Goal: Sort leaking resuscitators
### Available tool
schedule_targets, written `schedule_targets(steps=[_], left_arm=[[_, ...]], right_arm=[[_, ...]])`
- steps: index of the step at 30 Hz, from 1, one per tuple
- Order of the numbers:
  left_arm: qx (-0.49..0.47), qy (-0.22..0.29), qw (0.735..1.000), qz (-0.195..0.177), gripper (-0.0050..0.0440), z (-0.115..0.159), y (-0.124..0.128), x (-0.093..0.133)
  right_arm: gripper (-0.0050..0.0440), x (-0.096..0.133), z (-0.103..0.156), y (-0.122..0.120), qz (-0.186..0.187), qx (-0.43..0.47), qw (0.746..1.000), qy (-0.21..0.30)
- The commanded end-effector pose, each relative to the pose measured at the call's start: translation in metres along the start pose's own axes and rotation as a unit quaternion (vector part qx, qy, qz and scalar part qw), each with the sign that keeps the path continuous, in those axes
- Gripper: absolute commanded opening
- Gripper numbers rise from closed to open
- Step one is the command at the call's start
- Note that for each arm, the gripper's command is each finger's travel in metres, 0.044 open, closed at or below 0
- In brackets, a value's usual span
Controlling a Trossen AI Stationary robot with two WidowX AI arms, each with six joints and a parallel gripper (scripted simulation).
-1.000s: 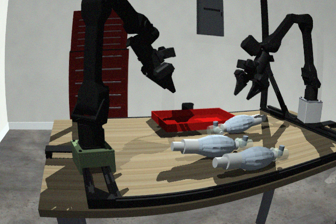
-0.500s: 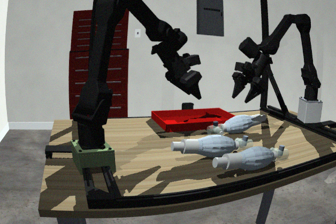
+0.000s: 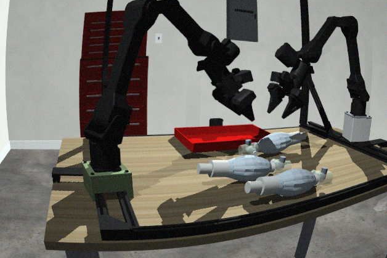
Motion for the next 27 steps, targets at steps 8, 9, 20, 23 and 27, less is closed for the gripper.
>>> schedule_targets(steps=[8, 9, 20, 23, 27], left_arm=[[-0.001, -0.001, 1.0, 0.0, 0.044, 0.0, 0.0, 0.0], [-0.002, -0.001, 1.0, 0.0, 0.044, -0.006, 0.0, -0.007], [-0.002, -0.001, 1.0, 0.0, 0.044, -0.006, 0.0, -0.007], [-0.002, -0.001, 1.0, 0.0, 0.044, -0.006, 0.0, -0.007], [0.0, -0.002, 1.0, -0.002, 0.044, 0.027, 0.001, -0.056]], right_arm=[[0.0409, -0.031, -0.012, -0.014, -0.001, 0.005, 1.0, 0.0], [0.0409, -0.031, -0.012, -0.014, 0.0, 0.006, 1.0, 0.0], [0.0409, -0.031, -0.012, -0.014, 0.0, 0.006, 1.0, 0.0], [0.0409, -0.031, -0.012, -0.014, 0.0, 0.006, 1.0, 0.0], [0.0409, -0.072, 0.018, -0.013, -0.001, 0.005, 1.0, 0.0]])
Point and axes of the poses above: on each arm, the point midway between the two fingers, 35 mm back from their tips, its own x axis back along the fingers, its own y axis across the jaws, z = x × y, the point moved 3 cm from there along x, back along the fingers, and after that the axes turned 2 degrees about x, right-handed, at the moved point
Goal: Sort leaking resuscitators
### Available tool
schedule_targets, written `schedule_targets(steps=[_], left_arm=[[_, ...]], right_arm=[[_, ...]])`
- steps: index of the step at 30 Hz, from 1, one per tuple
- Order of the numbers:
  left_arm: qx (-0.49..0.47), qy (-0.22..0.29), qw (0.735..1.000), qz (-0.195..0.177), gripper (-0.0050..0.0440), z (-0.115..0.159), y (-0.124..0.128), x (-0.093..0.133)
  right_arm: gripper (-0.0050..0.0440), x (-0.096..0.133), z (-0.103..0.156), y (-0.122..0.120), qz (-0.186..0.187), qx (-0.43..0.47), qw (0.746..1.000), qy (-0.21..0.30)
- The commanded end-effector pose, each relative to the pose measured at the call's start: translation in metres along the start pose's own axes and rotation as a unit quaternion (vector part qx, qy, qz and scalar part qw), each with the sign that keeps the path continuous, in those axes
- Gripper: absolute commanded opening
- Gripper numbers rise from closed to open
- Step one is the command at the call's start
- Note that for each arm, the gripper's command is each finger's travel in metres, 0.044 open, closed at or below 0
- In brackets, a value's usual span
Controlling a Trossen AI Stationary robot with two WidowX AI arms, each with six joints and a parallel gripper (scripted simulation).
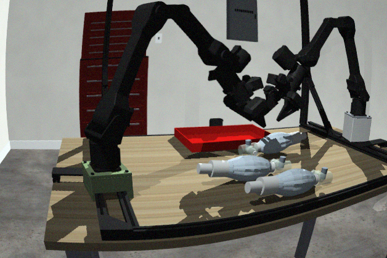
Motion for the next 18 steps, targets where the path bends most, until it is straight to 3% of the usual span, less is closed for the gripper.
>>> schedule_targets(steps=[1, 18], left_arm=[[-0.002, 0.021, 1.0, -0.004, 0.044, 0.0379, 0.0028, -0.0371], [-0.003, 0.017, 1.0, -0.003, 0.044, 0.0387, 0.0037, -0.0368]], right_arm=[[0.0409, -0.0346, 0.0346, -0.0021, 0.005, 0.006, 1.0, 0.022], [0.0409, -0.0339, 0.0342, -0.0021, 0.005, 0.007, 1.0, 0.022]])
Point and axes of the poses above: on each arm, the point midway between the two fingers, 35 mm back from their tips, its own x axis back along the fingers, its own y axis across the jaws, z = x × y, the point moved 3 cm from there along x, back along the fingers, and after that the axes turned 2 degrees about x, right-handed, at the moved point
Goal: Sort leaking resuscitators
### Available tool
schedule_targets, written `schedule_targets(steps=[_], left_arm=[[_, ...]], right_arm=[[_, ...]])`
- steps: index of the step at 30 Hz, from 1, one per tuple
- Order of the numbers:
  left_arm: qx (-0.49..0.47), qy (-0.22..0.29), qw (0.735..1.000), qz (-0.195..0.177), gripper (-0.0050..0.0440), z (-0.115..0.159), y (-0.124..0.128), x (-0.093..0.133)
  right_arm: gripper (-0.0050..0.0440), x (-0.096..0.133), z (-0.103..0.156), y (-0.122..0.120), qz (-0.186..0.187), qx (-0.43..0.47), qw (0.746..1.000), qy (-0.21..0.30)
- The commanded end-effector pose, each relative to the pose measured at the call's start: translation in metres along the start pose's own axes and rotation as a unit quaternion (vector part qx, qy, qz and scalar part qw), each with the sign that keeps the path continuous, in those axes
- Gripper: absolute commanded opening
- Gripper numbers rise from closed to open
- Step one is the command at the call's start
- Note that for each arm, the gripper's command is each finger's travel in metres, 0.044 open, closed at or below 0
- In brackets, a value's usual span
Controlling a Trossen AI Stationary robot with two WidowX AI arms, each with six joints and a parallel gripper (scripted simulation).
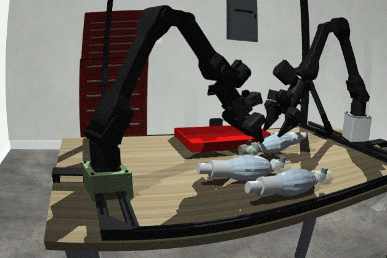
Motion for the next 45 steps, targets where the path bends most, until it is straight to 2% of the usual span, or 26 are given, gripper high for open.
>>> schedule_targets(steps=[1, 14, 15, 45], left_arm=[[-0.001, 0.002, 1.0, 0.0, 0.044, 0.004, 0.001, -0.001], [-0.001, 0.002, 1.0, 0.0, 0.044, 0.004, 0.001, -0.001], [0.0, 0.0, 1.0, -0.001, 0.044, 0.026, 0.001, -0.034], [0.0, -0.004, 1.0, 0.0, 0.044, 0.027, 0.002, -0.035]], right_arm=[[0.0409, -0.002, 0.003, 0.0, -0.001, 0.002, 1.0, 0.004], [0.0409, -0.002, 0.003, 0.0, -0.001, 0.002, 1.0, 0.004], [0.0409, -0.043, 0.033, 0.001, 0.0, 0.002, 1.0, 0.004], [0.0409, -0.042, 0.034, 0.0, -0.001, 0.002, 1.0, 0.004]])
Point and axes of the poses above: on each arm, the point midway between the two fingers, 35 mm back from their tips, its own x axis back along the fingers, its own y axis across the jaws, z = x × y, the point moved 3 cm from there along x, back along the fingers, and after that the axes turned 2 degrees about x, right-handed, at the moved point
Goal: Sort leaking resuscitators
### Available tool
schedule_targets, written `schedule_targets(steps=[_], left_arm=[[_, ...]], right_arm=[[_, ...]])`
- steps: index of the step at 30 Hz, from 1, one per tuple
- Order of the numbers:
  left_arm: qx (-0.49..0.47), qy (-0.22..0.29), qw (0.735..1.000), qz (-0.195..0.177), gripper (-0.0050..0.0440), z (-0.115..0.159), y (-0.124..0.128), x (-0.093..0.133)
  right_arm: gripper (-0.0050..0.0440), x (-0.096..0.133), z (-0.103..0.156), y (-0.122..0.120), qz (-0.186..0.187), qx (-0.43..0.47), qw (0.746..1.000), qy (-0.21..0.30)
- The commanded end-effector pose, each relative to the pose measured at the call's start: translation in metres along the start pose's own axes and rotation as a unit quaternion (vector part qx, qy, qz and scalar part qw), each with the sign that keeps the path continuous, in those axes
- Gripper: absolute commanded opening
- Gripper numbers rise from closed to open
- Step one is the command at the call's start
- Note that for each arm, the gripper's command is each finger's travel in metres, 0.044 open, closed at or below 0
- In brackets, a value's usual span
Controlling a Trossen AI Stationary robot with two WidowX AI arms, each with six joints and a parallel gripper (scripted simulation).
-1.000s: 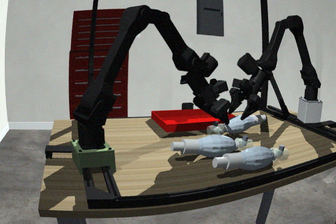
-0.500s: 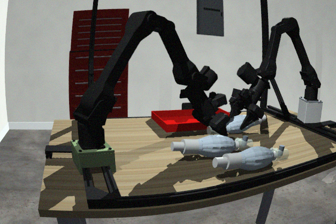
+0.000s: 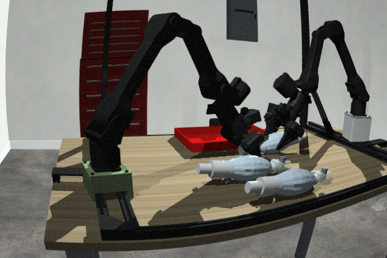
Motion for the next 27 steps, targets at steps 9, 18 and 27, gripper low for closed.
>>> schedule_targets(steps=[9, 18, 27], left_arm=[[-0.001, 0.001, 1.0, 0.0, 0.044, 0.0004, 0.0, -0.0002], [-0.001, 0.001, 1.0, 0.0, 0.044, 0.0004, 0.0, -0.0002], [-0.001, 0.001, 1.0, 0.0, 0.044, 0.0009, 0.0, -0.0003]], right_arm=[[0.0, -0.0003, -0.0005, -0.0008, 0.001, 0.0, 1.0, -0.001], [0.0, -0.0003, -0.0005, -0.0008, 0.001, 0.0, 1.0, -0.001], [0.0, 0.0002, -0.001, -0.0004, 0.0, -0.001, 1.0, -0.001]])
Point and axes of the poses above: on each arm, the point midway between the two fingers, 35 mm back from their tips, its own x axis back along the fingers, its own y axis across the jaws, z = x × y, the point moved 3 cm from there along x, back along the fingers, and after that the axes turned 2 degrees about x, right-handed, at the moved point
